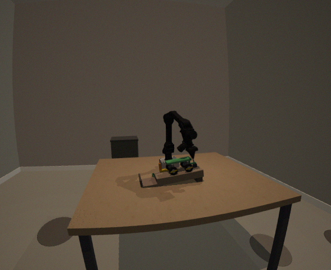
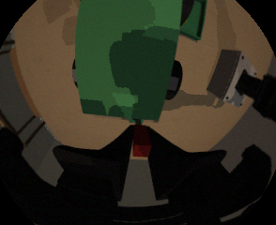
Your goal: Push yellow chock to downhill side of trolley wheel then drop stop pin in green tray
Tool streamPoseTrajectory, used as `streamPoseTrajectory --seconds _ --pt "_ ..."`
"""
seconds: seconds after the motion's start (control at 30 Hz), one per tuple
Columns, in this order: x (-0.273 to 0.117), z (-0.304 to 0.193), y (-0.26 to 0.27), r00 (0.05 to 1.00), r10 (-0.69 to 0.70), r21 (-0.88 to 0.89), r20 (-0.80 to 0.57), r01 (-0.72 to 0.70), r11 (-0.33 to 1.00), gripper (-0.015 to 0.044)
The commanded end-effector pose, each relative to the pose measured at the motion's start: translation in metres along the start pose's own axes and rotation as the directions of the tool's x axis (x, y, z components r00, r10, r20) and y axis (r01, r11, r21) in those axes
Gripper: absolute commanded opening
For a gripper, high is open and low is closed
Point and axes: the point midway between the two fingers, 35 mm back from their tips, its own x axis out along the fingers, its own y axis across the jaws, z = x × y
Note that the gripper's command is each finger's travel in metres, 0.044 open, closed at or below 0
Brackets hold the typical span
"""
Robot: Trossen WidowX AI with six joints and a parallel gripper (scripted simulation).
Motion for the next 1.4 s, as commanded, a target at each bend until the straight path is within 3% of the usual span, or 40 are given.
streamPoseTrajectory --seconds 0.0,1.37 --pt "-0.005 -0.002 0.0 1.0 0.003 -0.006 -0.005 -0.003 1.0 0.0" --pt "-0.023 -0.007 0.001 1.0 0.003 -0.006 -0.005 -0.003 1.0 0.0"
